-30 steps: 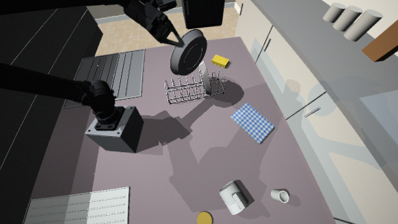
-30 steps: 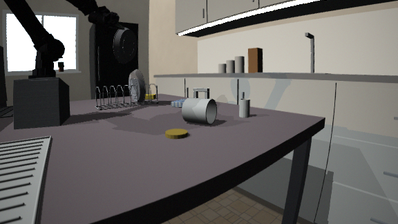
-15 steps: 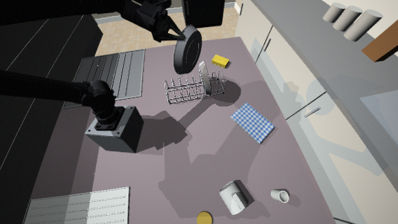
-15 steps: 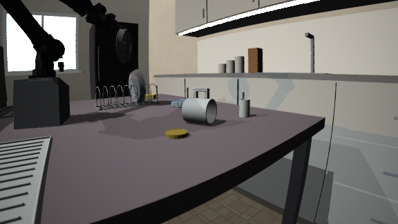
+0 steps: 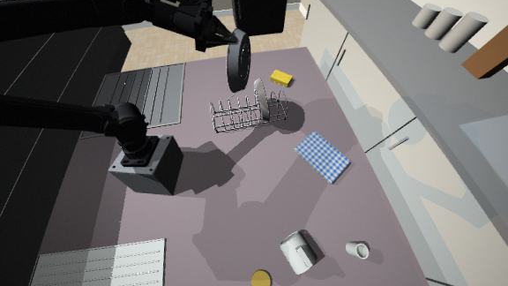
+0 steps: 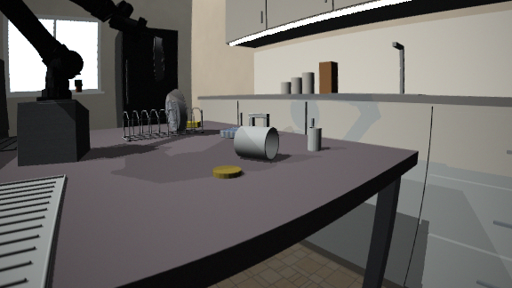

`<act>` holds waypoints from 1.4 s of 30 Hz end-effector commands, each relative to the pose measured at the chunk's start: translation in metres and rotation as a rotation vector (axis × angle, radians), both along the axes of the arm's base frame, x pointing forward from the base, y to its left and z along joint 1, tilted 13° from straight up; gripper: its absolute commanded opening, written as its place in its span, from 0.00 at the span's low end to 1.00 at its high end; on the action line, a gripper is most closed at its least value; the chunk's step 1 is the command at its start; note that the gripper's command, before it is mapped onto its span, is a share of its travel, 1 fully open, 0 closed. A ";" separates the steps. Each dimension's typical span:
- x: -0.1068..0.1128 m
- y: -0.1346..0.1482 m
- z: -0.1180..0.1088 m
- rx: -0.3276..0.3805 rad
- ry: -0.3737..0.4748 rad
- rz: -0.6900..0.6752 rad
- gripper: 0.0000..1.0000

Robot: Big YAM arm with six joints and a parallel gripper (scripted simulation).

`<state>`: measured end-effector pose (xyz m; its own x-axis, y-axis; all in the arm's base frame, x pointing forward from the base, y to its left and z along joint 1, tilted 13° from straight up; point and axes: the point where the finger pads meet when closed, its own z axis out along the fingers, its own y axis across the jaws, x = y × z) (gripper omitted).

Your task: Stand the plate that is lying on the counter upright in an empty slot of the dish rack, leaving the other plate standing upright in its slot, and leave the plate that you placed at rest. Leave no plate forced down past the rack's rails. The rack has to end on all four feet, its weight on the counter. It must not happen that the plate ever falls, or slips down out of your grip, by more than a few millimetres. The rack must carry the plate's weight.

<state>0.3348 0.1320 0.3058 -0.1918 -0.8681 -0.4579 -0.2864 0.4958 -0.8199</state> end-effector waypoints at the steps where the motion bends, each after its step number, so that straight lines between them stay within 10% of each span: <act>1: 0.002 -0.003 0.025 -0.046 -0.069 0.047 0.00; 42: 0.010 0.027 0.077 -0.220 -0.202 0.343 0.00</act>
